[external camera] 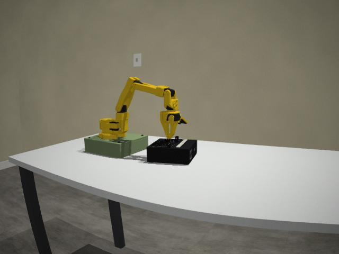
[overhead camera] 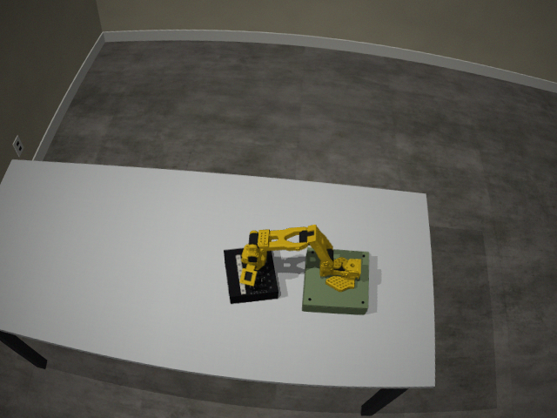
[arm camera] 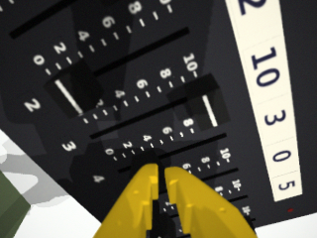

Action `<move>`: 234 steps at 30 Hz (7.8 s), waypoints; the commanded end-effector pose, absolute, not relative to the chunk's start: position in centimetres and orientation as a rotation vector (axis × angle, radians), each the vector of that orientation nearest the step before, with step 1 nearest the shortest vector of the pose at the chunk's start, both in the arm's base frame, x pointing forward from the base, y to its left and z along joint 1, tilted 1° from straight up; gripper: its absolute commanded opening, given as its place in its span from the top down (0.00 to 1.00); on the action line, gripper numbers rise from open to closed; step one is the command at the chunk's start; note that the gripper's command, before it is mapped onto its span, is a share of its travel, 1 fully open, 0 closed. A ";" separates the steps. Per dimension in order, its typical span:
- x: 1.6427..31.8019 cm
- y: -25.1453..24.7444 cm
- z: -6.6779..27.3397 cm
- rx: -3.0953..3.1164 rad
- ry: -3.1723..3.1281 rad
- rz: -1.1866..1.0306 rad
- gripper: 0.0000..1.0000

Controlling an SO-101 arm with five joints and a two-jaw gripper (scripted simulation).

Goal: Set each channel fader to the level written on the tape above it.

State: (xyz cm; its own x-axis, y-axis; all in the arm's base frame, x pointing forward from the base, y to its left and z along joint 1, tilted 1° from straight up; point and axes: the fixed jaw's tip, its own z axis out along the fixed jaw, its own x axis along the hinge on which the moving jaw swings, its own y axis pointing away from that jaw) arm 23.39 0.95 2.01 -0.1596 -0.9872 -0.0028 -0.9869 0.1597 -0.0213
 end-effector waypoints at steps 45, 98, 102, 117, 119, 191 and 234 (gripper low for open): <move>21.7 1.3 4.8 0.244 3.118 0.002 1.00; 20.6 0.7 6.2 1.737 2.604 0.013 1.00; 20.6 0.6 6.2 1.745 2.598 0.013 1.00; 20.6 -0.1 6.0 1.770 2.581 0.012 1.00; 20.6 -0.6 5.9 1.787 2.570 0.012 1.00; 20.2 -5.2 2.2 1.931 2.461 0.009 1.00; 20.2 -4.9 2.2 1.931 2.461 0.009 1.00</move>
State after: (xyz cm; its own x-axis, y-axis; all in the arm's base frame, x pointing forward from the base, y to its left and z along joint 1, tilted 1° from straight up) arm 20.36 -5.15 2.40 -0.2347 0.9720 -0.0128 0.9718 0.2349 0.0213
